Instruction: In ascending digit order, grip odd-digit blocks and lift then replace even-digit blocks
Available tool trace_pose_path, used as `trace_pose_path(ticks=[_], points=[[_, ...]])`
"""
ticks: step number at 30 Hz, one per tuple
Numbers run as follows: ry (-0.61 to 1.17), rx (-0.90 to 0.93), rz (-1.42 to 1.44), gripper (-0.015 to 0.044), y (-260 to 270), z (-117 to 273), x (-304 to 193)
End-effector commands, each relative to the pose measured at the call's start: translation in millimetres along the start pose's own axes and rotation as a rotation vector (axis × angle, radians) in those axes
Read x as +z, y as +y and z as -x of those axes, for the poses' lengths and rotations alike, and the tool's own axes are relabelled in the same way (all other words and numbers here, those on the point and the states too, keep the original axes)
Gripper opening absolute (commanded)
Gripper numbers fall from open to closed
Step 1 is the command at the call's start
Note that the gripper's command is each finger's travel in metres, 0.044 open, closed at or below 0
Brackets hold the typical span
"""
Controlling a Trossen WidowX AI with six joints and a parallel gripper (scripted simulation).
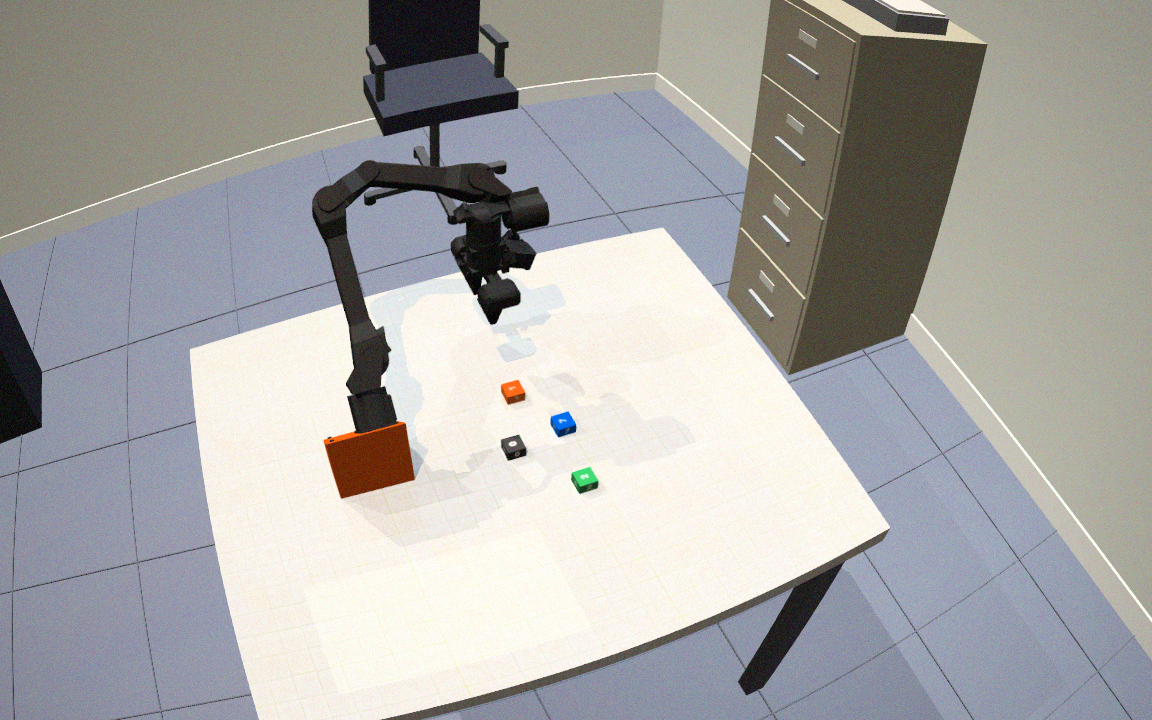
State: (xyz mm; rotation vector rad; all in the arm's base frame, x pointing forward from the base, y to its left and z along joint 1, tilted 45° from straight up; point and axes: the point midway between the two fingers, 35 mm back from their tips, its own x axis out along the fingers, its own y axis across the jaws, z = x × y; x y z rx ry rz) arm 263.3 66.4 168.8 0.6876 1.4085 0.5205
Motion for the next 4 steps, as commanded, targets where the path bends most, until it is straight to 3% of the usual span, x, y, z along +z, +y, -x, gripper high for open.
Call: trace_pose_path(ticks=[1,4], points=[[0.003,0.003,-0.015,0.0400,12.0,5.4,-10.9],[0.003,0.003,-0.015,0.0400,12.0,5.4,-10.9]])
